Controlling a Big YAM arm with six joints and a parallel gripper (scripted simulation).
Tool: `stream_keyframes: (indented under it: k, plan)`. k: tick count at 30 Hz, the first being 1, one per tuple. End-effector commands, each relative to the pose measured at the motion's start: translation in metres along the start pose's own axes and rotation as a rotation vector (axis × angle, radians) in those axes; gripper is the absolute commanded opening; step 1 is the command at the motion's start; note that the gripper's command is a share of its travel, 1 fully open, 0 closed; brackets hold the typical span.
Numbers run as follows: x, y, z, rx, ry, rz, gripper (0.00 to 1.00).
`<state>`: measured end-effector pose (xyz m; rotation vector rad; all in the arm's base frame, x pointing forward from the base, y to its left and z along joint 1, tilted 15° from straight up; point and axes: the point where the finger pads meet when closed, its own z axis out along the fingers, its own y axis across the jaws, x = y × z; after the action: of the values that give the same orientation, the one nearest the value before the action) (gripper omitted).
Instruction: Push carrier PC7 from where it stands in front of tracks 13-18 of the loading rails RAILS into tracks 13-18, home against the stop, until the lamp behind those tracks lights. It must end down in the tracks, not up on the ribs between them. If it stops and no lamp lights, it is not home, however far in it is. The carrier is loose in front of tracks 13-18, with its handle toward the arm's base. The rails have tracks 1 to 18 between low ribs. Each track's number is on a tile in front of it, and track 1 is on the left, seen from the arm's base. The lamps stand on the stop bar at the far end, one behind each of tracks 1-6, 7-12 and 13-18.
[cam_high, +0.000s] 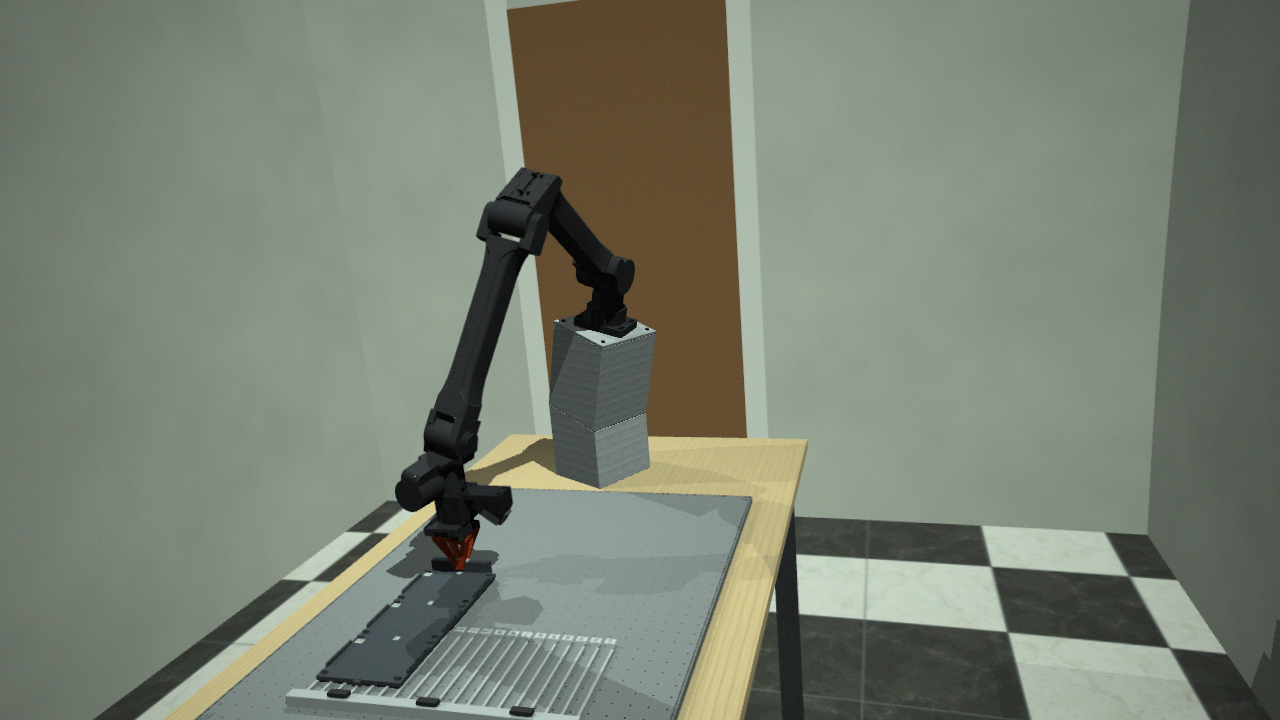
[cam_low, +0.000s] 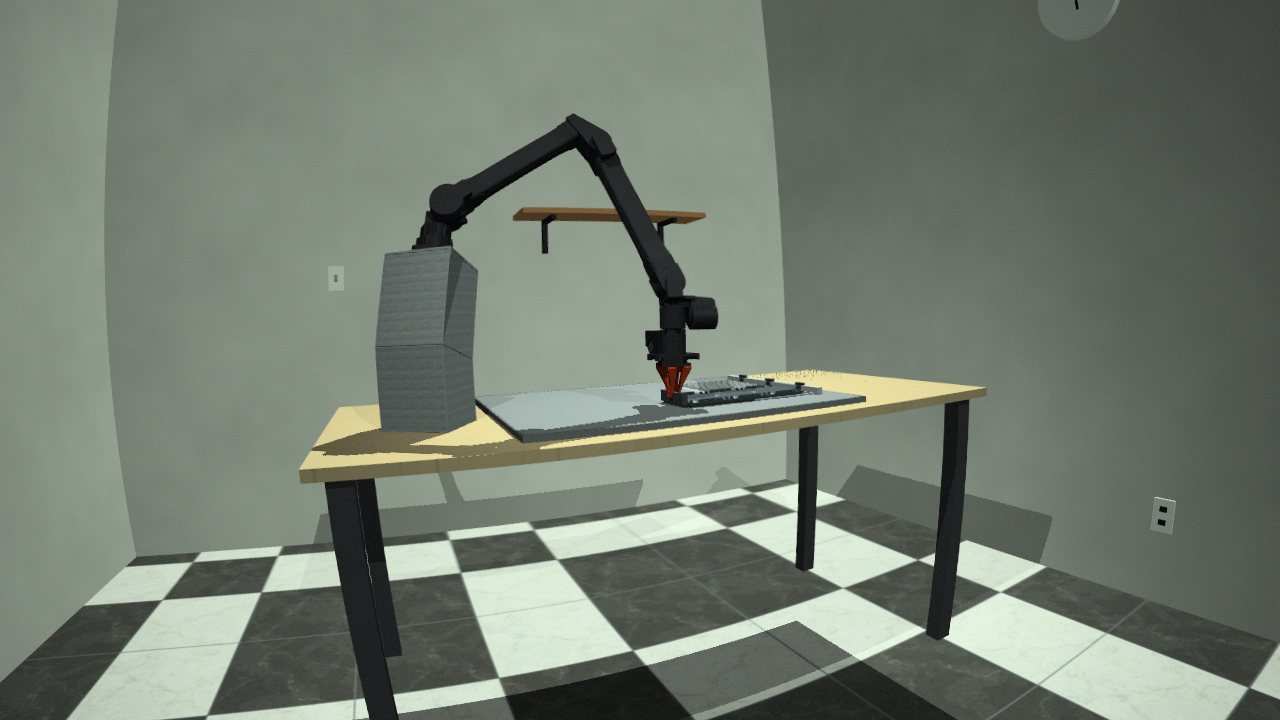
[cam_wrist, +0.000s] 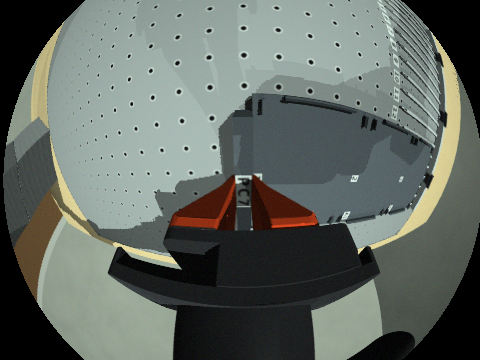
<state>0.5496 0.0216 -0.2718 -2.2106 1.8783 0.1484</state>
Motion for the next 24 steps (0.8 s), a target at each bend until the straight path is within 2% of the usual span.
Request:
stream_keyframes:
  k: [1, 10, 11, 13, 24]
  plan:
    - [-0.005, -0.026, 0.002, 0.031, 0.006, -0.009, 0.00]
    - [-0.005, -0.033, 0.002, 0.031, 0.006, -0.009, 0.00]
    - [-0.005, -0.036, 0.002, 0.040, 0.007, -0.012, 0.00]
    - [-0.005, -0.036, 0.002, 0.029, 0.005, -0.009, 0.00]
    - [-0.006, -0.048, 0.001, 0.033, 0.006, -0.010, 0.00]
